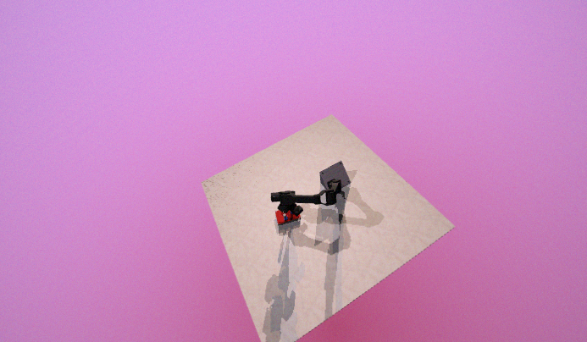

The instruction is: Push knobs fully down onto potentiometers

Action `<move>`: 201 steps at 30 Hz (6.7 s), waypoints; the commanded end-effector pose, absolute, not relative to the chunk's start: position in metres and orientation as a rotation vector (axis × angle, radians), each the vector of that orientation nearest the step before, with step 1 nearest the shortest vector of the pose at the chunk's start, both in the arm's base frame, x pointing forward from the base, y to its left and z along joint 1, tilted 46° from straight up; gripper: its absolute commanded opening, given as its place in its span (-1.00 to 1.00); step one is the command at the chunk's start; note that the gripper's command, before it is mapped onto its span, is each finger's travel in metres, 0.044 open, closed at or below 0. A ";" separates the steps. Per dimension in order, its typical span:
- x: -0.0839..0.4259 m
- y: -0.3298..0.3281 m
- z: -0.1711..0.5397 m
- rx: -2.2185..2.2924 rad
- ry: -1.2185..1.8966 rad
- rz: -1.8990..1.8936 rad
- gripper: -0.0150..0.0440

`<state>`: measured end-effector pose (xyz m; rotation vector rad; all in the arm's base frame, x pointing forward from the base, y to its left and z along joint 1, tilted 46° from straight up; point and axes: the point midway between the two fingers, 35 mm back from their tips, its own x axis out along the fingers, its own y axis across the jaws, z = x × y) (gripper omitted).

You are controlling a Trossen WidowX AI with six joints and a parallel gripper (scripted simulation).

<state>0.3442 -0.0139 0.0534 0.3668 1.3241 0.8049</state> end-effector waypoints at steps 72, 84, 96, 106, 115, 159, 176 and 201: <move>0.355 -0.042 0.082 0.762 1.445 0.487 -0.49; 0.363 -0.044 0.084 1.014 1.527 0.244 -0.49; 0.370 -0.044 0.090 1.343 1.608 -0.078 -0.49; 0.376 -0.045 0.094 1.610 1.642 -0.368 -0.49; 0.381 -0.045 0.099 1.841 1.643 -0.647 -0.49; 0.401 -0.040 0.111 2.610 1.258 -1.969 -0.49; 0.401 -0.022 0.093 2.610 1.259 -1.968 -0.49; 0.401 -0.015 0.086 2.611 1.259 -1.968 -0.49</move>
